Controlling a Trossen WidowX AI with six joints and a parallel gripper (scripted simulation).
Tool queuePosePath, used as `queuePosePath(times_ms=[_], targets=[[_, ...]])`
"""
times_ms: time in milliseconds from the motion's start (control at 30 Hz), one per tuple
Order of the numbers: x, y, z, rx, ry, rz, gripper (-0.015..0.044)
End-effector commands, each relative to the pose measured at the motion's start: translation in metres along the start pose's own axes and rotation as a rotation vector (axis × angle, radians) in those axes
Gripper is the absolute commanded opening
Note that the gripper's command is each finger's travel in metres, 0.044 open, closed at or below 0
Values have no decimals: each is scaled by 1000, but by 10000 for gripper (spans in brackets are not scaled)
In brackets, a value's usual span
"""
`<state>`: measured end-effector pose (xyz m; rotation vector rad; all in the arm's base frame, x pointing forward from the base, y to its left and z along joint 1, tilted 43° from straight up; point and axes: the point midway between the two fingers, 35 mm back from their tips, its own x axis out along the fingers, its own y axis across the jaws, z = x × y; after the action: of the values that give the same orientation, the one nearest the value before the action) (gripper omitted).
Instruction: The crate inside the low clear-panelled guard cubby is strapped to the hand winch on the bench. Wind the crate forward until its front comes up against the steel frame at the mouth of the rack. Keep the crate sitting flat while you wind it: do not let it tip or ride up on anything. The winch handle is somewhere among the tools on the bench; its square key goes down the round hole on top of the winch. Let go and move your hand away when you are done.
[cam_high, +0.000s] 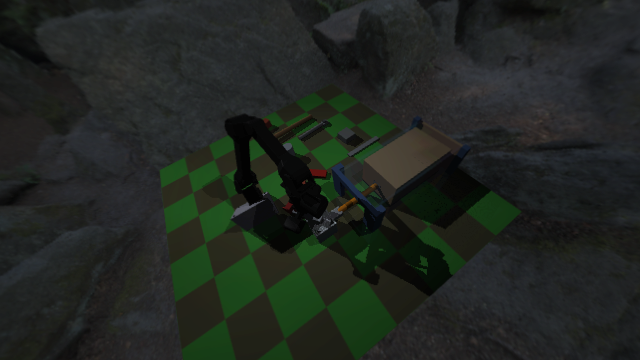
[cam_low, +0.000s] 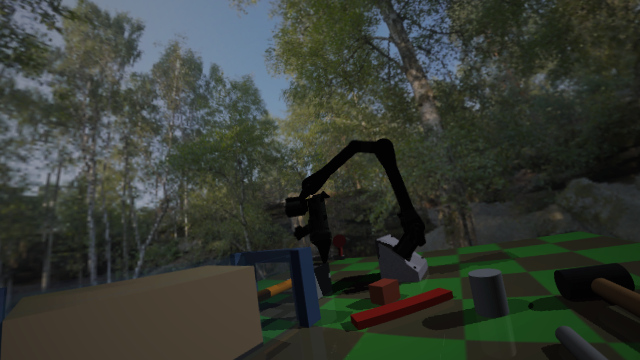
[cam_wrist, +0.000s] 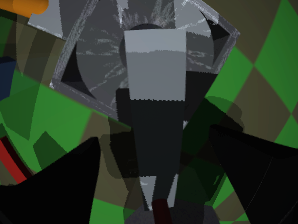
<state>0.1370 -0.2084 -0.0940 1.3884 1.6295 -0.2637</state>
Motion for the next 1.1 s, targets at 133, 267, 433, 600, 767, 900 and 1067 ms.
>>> queuePosePath(times_ms=[133, 267, 433, 600, 767, 900, 1067], targets=[[-1, 0, 0, -1, -1, 0, 151], [-1, 0, 0, -1, -1, 0, 85], [-1, 0, 0, -1, -1, 0, 52], [-1, 0, 0, -1, -1, 0, 0], [-1, 0, 0, -1, -1, 0, 0], [-2, 0, 1, -1, 16, -5, 0], [-4, 1, 4, -1, 69, -19, 0]])
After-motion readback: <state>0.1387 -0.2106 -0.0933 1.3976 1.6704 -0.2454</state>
